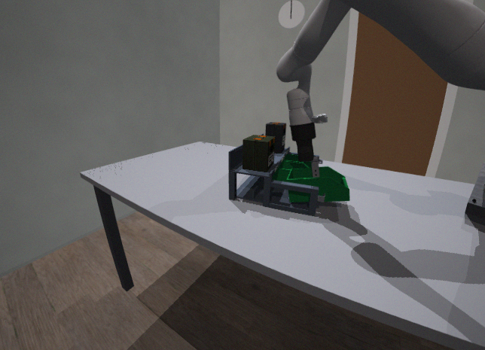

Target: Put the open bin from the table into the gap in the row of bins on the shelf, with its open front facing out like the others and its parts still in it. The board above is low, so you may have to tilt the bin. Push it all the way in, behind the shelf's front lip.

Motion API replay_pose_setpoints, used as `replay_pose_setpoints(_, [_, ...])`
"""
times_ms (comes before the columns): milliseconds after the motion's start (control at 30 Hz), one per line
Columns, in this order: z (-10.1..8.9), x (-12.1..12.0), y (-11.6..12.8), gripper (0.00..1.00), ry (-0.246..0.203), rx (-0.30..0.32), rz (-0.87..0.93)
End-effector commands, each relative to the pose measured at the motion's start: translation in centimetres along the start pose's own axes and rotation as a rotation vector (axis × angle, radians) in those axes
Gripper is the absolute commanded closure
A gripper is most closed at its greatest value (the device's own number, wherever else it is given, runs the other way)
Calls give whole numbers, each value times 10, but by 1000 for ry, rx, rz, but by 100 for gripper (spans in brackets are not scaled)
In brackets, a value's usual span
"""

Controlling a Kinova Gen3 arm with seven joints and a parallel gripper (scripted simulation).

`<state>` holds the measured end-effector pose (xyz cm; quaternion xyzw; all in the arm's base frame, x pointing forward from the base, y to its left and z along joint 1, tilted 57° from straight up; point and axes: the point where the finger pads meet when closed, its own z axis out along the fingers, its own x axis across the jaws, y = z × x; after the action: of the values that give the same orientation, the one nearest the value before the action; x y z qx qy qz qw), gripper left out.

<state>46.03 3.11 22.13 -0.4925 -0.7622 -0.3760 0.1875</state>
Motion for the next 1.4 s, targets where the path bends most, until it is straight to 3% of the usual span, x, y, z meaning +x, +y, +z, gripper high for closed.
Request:
replay_pose_setpoints(0, [0,0,0,100,-1,-1,0])
replay_pose_setpoints(1367, [8,0,2,100,-1,-1,0])
